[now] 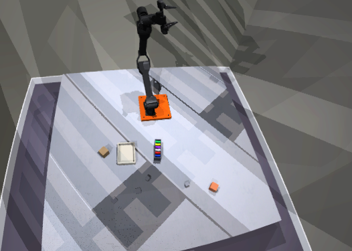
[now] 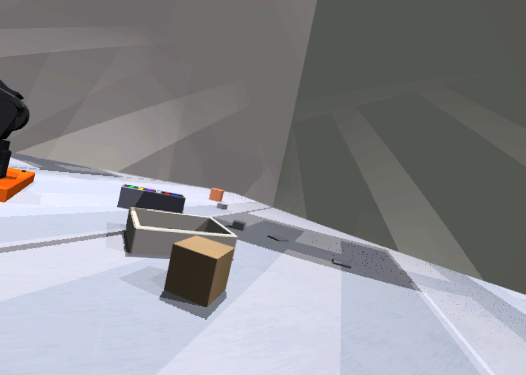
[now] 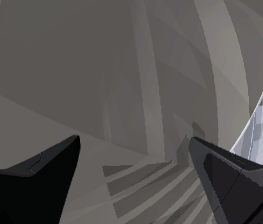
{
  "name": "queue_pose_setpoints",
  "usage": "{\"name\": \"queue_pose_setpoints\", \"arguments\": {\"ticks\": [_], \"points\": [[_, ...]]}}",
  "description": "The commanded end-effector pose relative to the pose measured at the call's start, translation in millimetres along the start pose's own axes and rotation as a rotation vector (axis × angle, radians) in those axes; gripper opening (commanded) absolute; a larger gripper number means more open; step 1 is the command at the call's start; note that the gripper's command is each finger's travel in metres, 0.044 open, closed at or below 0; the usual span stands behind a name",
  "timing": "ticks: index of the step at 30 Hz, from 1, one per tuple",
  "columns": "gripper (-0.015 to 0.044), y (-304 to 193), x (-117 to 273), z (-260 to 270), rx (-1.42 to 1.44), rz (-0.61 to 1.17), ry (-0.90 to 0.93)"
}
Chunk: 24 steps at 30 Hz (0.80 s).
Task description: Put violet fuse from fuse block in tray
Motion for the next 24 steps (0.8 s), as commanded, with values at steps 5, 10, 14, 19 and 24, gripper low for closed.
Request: {"name": "queue_pose_setpoints", "arguments": {"ticks": [5, 10, 14, 19, 24], "points": [[0.0269, 25, -3, 3, -0.027, -0.028, 0.035], [0.0138, 71, -5, 18, -0.120, -0.078, 0.100], [0.0065, 99, -7, 23, -0.097, -0.151, 0.171], [0.0065, 178, -2, 33, -0.255, -0.273, 0.254], [0.0065, 250, 7, 28, -0.399, -0.406, 0.307]]}}
Point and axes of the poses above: the point midway between the two fingers, 35 mm back from their tips, its own x axis back along the fingers, its own z axis across the jaws, y = z × x, the point moved 5 cm from there along x, back along the fingers, and after that the axes turned 15 degrees about -x, right-handed, at the moved point
